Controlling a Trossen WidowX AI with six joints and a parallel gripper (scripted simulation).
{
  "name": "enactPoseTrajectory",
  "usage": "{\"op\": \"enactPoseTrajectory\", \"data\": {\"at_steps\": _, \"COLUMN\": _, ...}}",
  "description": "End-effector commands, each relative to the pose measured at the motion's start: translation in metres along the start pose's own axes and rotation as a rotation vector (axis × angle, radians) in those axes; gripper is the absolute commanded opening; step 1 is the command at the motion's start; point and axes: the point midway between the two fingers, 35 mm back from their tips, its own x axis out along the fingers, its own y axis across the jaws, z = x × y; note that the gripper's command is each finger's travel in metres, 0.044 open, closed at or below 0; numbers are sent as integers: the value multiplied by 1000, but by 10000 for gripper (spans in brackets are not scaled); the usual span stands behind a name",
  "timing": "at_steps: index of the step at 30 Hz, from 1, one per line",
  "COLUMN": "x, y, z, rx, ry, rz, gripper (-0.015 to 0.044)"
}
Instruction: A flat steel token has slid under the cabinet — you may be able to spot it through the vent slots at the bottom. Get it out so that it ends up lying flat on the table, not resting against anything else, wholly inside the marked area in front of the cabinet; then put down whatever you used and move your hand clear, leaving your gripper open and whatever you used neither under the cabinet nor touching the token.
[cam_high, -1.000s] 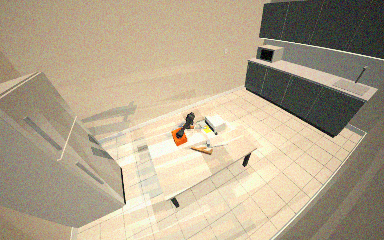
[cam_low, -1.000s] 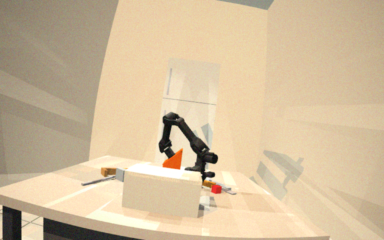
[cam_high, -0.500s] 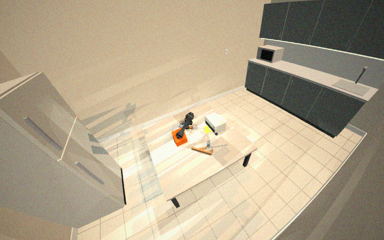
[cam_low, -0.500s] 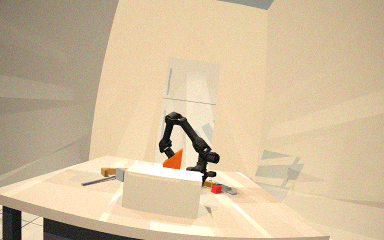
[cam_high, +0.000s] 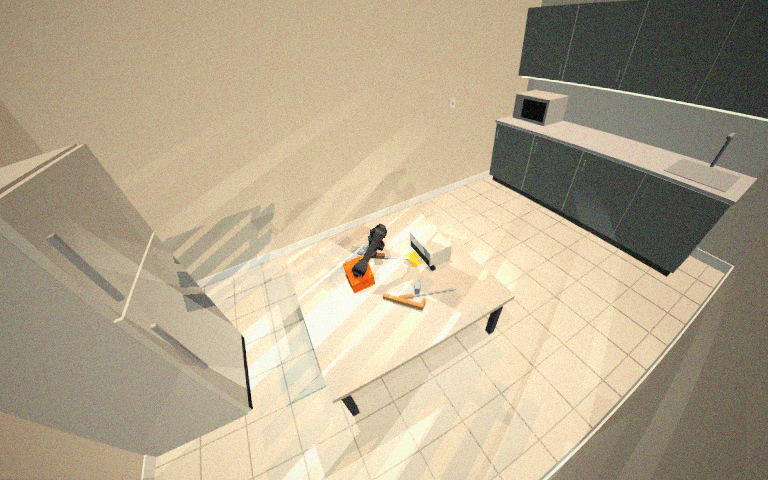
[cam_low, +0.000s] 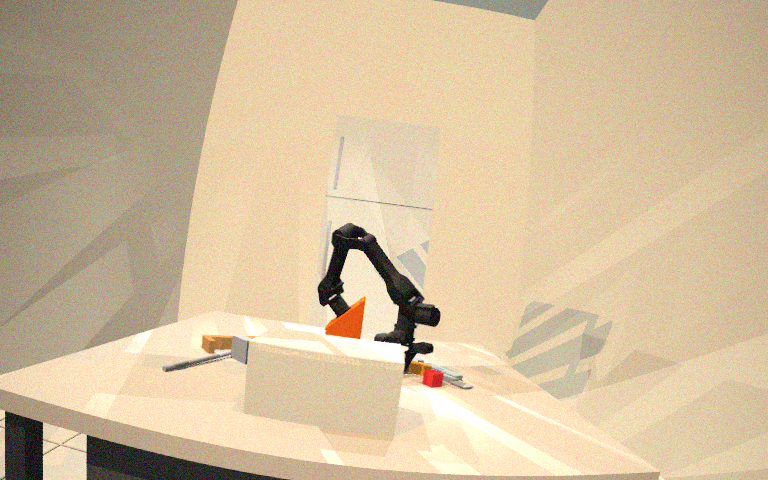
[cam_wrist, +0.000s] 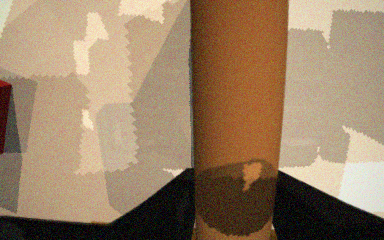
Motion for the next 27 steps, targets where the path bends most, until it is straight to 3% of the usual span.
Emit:
{"op": "enactPoseTrajectory", "data": {"at_steps": 1, "x": -1, "y": 1, "z": 0, "rx": 34, "ry": -7, "rz": 3, "gripper": 0}}
{"op": "enactPoseTrajectory", "data": {"at_steps": 27, "x": -1, "y": 17, "z": -4, "rx": 89, "ry": -6, "rz": 4, "gripper": 0}}
